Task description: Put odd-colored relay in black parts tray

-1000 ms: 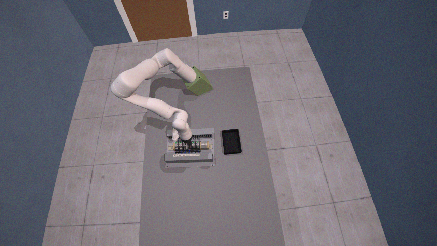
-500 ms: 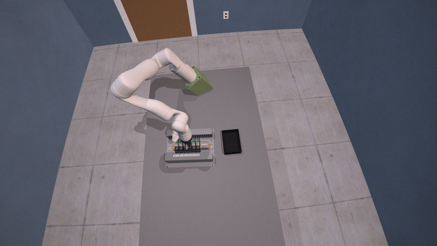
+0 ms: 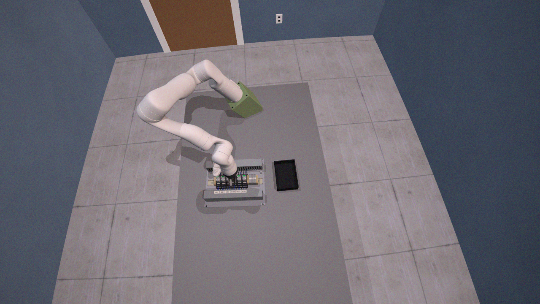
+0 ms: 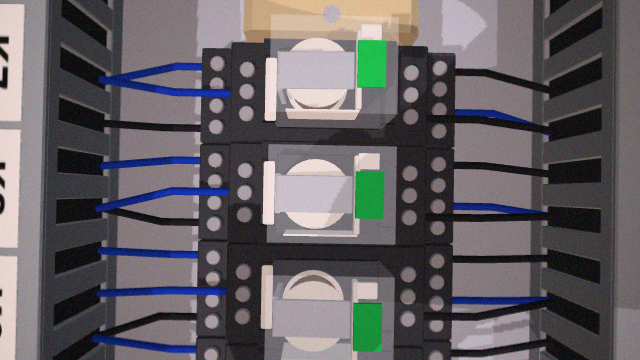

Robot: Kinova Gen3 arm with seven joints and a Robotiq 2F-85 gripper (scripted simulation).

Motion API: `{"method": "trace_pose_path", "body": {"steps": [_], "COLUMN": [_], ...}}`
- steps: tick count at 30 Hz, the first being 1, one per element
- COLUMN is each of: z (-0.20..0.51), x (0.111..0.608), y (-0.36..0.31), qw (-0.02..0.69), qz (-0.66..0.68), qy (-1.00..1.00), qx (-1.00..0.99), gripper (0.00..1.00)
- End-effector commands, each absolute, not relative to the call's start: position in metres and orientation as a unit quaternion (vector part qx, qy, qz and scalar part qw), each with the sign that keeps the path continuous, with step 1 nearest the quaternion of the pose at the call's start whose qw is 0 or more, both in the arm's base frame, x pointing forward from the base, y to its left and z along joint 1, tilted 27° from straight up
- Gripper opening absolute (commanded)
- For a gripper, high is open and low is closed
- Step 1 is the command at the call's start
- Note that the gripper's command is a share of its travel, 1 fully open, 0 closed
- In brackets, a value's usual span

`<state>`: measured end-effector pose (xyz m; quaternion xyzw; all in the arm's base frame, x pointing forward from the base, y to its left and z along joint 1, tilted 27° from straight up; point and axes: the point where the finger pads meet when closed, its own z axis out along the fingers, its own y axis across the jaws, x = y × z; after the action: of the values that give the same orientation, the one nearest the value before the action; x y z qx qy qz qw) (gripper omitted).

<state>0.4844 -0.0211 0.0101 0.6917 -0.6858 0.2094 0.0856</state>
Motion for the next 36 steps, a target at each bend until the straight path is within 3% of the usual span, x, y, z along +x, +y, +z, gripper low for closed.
{"method": "trace_pose_path", "body": {"steps": [1, 36], "z": [0.0099, 0.0115], "x": [0.4858, 0.4852], "y": [-0.0207, -0.02], "qw": [0.088, 0.081], "qz": [0.207, 0.214], "qy": [-0.685, -0.683], "qx": [0.693, 0.693], "gripper": [0.0, 0.0]}}
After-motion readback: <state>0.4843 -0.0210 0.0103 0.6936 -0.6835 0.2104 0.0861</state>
